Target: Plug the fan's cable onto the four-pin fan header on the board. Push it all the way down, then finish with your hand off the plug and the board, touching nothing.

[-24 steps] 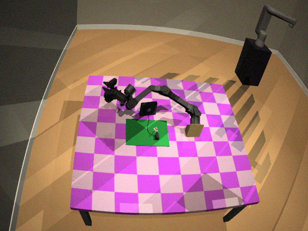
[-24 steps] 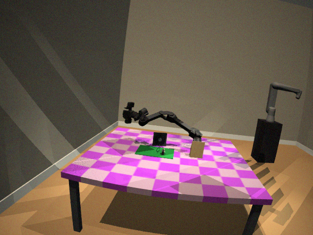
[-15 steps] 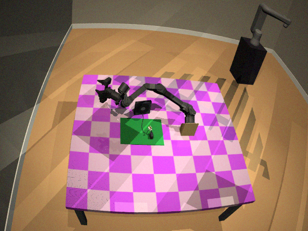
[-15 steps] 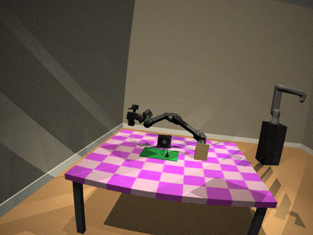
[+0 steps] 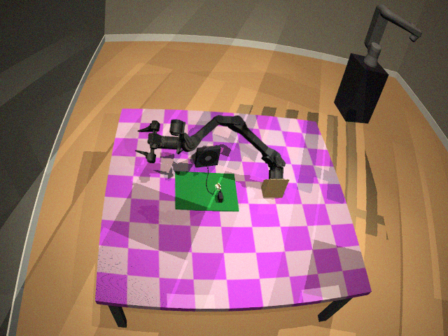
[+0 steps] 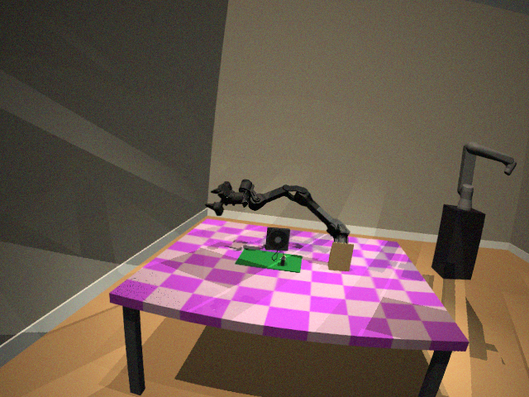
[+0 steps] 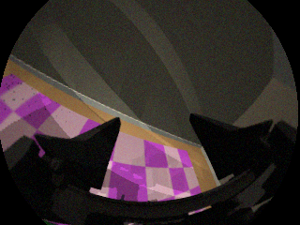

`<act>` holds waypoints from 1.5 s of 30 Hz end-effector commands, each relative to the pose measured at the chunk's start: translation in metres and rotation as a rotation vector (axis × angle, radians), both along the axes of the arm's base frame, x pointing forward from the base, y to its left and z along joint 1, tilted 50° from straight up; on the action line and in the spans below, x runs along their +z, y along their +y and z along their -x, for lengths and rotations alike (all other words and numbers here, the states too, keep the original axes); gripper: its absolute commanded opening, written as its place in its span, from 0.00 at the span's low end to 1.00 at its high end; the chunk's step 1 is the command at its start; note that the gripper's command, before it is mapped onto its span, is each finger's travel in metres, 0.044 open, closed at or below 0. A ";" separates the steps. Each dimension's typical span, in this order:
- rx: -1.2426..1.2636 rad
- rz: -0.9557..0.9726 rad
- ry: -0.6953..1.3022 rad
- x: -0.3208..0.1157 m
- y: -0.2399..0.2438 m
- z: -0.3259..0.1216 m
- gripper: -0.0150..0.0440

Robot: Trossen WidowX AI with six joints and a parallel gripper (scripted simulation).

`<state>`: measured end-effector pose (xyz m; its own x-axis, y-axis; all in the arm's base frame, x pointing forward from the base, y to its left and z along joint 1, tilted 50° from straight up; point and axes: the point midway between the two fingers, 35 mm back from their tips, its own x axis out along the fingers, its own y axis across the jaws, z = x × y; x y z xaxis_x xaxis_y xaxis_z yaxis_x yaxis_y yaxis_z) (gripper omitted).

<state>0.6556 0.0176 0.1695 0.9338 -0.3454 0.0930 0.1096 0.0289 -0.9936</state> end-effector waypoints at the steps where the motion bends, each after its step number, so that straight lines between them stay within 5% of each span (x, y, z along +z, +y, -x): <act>1: -0.035 -0.627 0.142 -0.069 0.024 0.034 1.00; 25: -0.675 -1.519 0.116 -0.161 0.038 0.166 1.00; 45: -1.457 -1.733 -0.546 -0.177 0.015 0.330 1.00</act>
<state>0.3931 0.0456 -0.0097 0.2753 -0.4414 -0.8540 0.8501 0.5265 0.0020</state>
